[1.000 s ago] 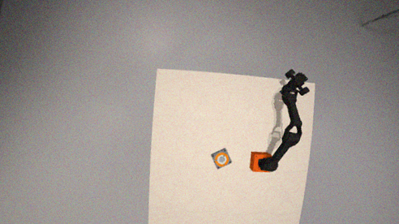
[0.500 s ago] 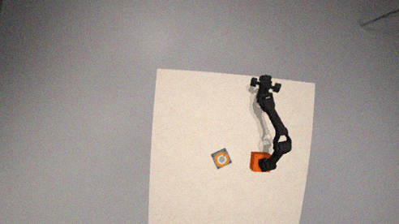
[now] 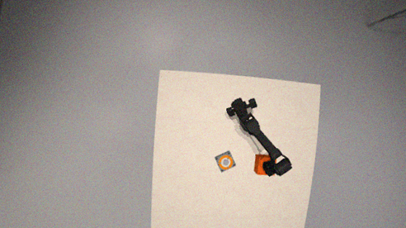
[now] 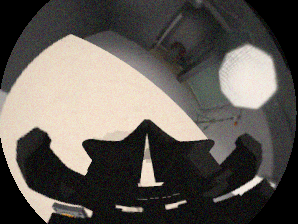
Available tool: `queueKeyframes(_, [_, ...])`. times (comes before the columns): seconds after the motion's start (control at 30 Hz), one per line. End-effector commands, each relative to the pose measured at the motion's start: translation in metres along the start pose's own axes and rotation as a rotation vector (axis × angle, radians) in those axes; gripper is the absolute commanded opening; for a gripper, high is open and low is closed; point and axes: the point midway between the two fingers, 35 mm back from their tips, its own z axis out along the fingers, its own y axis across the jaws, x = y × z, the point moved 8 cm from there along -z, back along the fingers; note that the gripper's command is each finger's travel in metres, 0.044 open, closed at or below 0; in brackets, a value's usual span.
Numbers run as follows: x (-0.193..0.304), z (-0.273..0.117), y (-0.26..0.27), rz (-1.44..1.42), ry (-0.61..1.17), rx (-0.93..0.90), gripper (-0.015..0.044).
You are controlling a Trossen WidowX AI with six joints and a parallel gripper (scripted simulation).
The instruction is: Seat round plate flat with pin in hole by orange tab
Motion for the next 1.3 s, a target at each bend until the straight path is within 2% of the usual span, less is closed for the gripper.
queueKeyframes(0.0, [0.017, -0.029, 0.037, -0.112, 0.035, -0.113, 0.0])
queueKeyframes(0.17, [0.055, -0.081, 0.09, -0.288, 0.105, -0.294, 0.0])
queueKeyframes(0.27, [0.071, -0.1, 0.105, -0.357, 0.131, -0.352, 0.0])
queueKeyframes(0.37, [0.104, -0.135, 0.128, -0.498, 0.179, -0.451, 0.0])
queueKeyframes(0.53, [0.146, -0.173, 0.143, -0.663, 0.241, -0.552, 0.0])
queueKeyframes(0.7, [0.208, -0.221, 0.148, -0.917, 0.346, -0.681, 0.0])
queueKeyframes(1.0, [0.216, -0.225, 0.147, -0.94, 0.356, -0.691, 0.0])
queueKeyframes(1.27, [0.24, -0.194, 0.164, -0.94, 0.356, -0.691, 0.0])
